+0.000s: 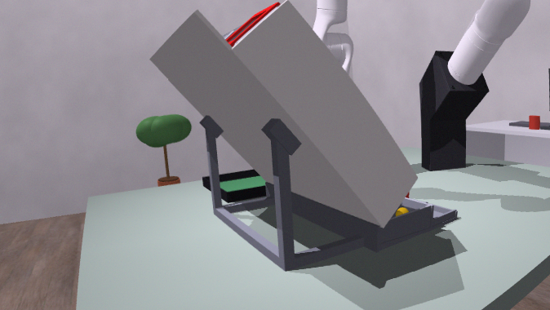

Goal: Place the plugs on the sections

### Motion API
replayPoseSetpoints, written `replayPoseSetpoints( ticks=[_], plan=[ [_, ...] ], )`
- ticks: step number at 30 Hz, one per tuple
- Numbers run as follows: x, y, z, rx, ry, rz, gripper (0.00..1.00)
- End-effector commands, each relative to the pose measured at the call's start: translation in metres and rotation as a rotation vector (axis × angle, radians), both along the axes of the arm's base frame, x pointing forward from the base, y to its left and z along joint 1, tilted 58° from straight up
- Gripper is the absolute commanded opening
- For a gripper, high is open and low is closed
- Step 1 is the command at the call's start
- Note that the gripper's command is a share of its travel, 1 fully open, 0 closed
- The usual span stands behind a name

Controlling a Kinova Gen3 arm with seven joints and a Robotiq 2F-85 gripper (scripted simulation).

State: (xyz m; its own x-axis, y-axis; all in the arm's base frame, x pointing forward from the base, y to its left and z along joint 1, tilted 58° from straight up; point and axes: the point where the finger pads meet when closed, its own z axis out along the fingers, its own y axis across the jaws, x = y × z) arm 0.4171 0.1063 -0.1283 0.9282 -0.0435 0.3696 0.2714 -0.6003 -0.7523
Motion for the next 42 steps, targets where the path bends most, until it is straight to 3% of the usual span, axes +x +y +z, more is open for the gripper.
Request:
replayPoseSetpoints(
  ticks=[1,39,40,42],
  plan=[
    [0.0004,-0.0009,0.0001,-0.001,-0.001,-0.001,0.42],
    [0.0004,-0.0009,0.0001,-0.001,-0.001,-0.001,0.42],
    [0.0004,-0.0009,0.0001,-0.001,-0.001,-0.001,0.65],
    [0.0004,-0.0009,0.0001,-0.001,-0.001,-0.001,0.65]
  ],
)
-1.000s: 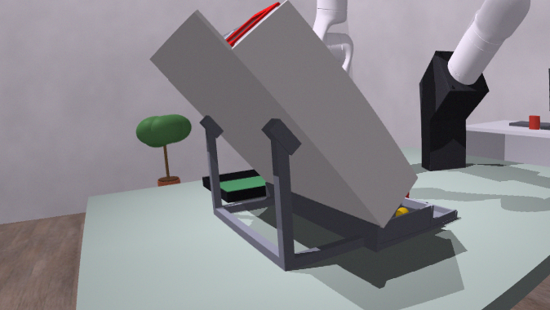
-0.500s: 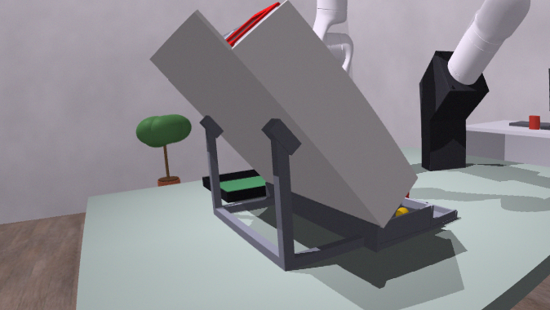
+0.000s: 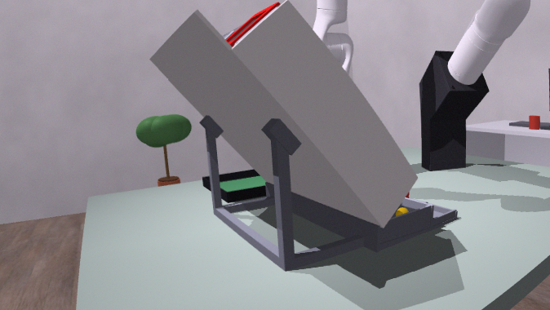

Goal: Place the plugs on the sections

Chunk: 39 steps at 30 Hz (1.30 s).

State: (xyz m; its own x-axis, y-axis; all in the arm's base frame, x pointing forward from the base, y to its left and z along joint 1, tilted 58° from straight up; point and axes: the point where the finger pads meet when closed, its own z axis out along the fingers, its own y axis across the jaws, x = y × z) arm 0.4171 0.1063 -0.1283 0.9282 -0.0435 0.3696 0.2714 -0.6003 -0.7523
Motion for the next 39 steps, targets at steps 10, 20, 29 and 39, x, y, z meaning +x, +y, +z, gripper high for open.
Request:
replayPoseSetpoints(
  ticks=[10,20,29,39],
  plan=[
    [0.000,-0.001,0.000,-0.001,-0.001,-0.001,0.65],
    [0.000,-0.001,0.000,-0.001,-0.001,-0.001,0.65],
    [0.000,-0.001,0.000,-0.001,-0.001,-0.001,0.65],
    [-0.005,-0.017,0.011,-0.001,-0.001,-0.001,0.65]
  ],
)
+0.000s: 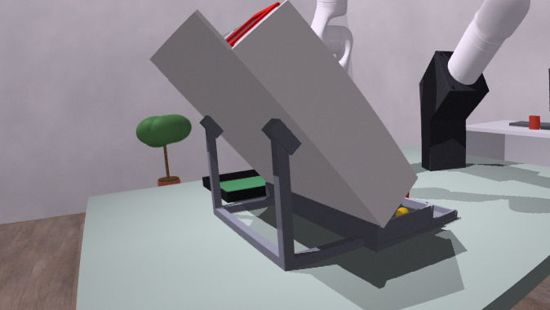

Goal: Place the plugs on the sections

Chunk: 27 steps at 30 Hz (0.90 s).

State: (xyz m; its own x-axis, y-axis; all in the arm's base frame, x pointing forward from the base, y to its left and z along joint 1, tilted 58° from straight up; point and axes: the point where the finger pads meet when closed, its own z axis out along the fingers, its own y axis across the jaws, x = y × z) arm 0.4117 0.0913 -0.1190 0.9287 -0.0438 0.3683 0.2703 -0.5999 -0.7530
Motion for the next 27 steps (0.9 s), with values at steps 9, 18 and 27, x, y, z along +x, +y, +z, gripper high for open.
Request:
replayPoseSetpoints(
  ticks=[9,18,27],
  plan=[
    [0.001,-0.002,0.001,-0.002,-0.002,-0.001,0.65],
    [-0.004,-0.018,0.012,-0.001,-0.002,-0.001,0.65],
    [-0.009,-0.034,0.022,-0.001,-0.001,-0.001,0.65]
  ],
)
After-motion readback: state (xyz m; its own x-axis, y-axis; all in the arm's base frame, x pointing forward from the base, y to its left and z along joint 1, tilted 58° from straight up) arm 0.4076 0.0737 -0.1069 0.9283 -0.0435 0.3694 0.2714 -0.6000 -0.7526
